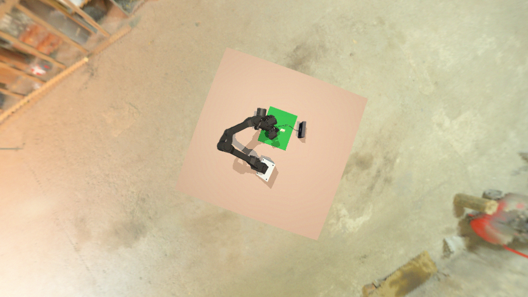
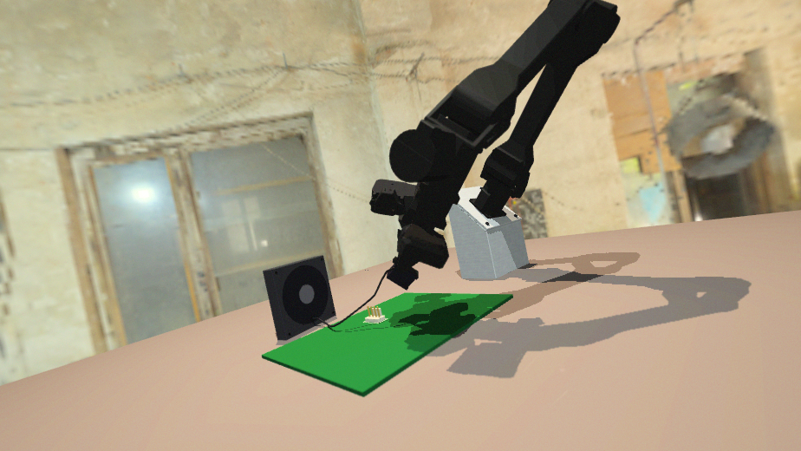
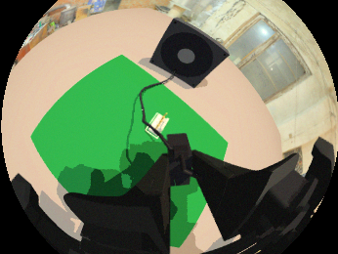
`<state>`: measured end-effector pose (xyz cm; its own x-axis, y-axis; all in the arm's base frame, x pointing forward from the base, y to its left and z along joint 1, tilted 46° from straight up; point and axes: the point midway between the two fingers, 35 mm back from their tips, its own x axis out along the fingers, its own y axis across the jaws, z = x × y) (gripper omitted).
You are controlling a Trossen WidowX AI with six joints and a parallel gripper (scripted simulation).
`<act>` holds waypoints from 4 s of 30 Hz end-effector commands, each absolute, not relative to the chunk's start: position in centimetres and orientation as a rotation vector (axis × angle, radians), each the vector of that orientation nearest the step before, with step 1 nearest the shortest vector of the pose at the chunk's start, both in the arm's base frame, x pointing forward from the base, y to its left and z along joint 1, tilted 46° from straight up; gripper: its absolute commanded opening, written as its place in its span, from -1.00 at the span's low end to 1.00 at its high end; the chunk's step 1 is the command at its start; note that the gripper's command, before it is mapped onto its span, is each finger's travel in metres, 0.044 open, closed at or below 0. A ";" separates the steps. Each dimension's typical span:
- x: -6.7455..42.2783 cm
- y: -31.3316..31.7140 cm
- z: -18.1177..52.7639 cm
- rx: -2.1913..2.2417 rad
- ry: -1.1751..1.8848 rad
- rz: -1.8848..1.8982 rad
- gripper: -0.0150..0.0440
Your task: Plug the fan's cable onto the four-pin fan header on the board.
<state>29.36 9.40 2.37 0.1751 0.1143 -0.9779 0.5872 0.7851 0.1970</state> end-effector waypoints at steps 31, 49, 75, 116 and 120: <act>29.3 10.2 3.8 0.634 0.918 -0.502 -0.49; 28.9 10.6 5.6 0.724 0.656 -0.517 -0.49; 28.3 10.5 7.1 0.801 0.504 -0.510 -0.49; 27.7 12.2 6.4 0.800 0.496 -0.520 -0.49; 27.6 12.5 6.3 0.801 0.496 -0.520 -0.49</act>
